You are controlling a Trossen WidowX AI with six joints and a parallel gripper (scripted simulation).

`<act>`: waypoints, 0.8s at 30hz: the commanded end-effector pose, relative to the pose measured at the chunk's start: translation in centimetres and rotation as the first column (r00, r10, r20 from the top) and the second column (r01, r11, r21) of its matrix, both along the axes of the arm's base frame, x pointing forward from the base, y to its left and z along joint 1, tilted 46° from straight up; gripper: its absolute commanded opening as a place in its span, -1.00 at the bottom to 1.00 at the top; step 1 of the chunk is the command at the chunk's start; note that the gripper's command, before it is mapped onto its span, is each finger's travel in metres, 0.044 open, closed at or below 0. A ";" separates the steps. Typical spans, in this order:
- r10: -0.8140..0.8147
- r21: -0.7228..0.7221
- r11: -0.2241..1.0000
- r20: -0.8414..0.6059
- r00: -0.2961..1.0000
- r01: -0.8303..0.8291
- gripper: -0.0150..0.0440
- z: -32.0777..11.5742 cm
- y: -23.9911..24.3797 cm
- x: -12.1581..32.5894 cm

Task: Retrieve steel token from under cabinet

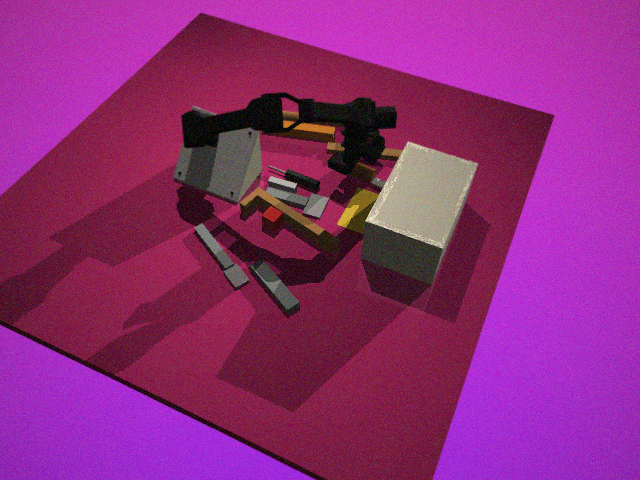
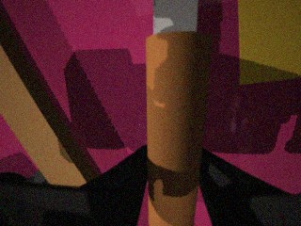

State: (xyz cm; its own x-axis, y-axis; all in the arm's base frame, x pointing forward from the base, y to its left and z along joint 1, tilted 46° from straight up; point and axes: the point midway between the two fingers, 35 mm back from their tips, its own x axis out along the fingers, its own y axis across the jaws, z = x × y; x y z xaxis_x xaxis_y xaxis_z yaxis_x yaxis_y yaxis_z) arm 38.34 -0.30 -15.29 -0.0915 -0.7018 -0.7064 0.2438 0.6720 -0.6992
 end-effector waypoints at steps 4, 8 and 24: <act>-0.005 -0.003 1.000 0.003 1.000 0.005 -0.49 0.7 -0.9 -0.2; -0.005 -0.003 1.000 0.003 1.000 0.005 -0.49 1.0 -1.1 -0.3; -0.005 -0.003 1.000 0.002 1.000 0.005 -0.49 1.4 -1.5 -0.4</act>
